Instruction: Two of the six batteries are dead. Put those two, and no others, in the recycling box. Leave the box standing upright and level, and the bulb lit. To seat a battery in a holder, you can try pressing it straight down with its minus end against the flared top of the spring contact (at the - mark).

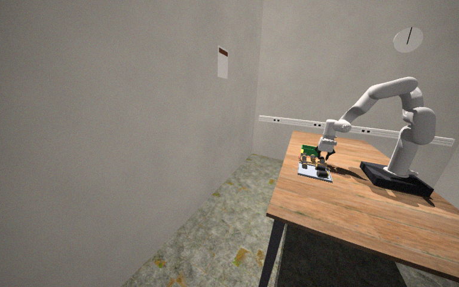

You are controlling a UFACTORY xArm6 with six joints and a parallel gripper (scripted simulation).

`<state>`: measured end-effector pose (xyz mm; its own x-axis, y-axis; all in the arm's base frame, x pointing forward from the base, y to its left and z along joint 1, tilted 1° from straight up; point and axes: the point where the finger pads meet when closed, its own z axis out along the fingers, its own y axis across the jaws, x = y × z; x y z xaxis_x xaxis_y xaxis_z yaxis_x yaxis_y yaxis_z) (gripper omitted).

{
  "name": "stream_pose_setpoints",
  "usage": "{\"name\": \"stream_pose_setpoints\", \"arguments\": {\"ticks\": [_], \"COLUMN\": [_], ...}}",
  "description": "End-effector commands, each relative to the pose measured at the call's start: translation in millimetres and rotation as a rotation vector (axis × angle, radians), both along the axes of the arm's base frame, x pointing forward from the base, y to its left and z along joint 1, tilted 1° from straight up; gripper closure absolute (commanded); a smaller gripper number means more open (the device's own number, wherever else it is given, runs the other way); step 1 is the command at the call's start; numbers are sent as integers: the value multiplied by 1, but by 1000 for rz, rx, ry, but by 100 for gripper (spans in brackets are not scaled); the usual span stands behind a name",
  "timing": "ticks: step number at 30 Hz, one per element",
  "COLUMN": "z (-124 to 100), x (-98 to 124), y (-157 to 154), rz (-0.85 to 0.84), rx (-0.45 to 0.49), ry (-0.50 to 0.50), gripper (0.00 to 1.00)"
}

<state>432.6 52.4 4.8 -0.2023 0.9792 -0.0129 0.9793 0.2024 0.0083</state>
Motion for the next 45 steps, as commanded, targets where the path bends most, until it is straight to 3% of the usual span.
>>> {"name": "stream_pose_setpoints", "arguments": {"ticks": [1,12,45], "z": [16,58,60], "x": [1,1,1], "y": [0,1,1], "rz": [0,0,0], "rx": [1,1,1], "ry": [-5,-5,-5], "gripper": [49,49,49]}}
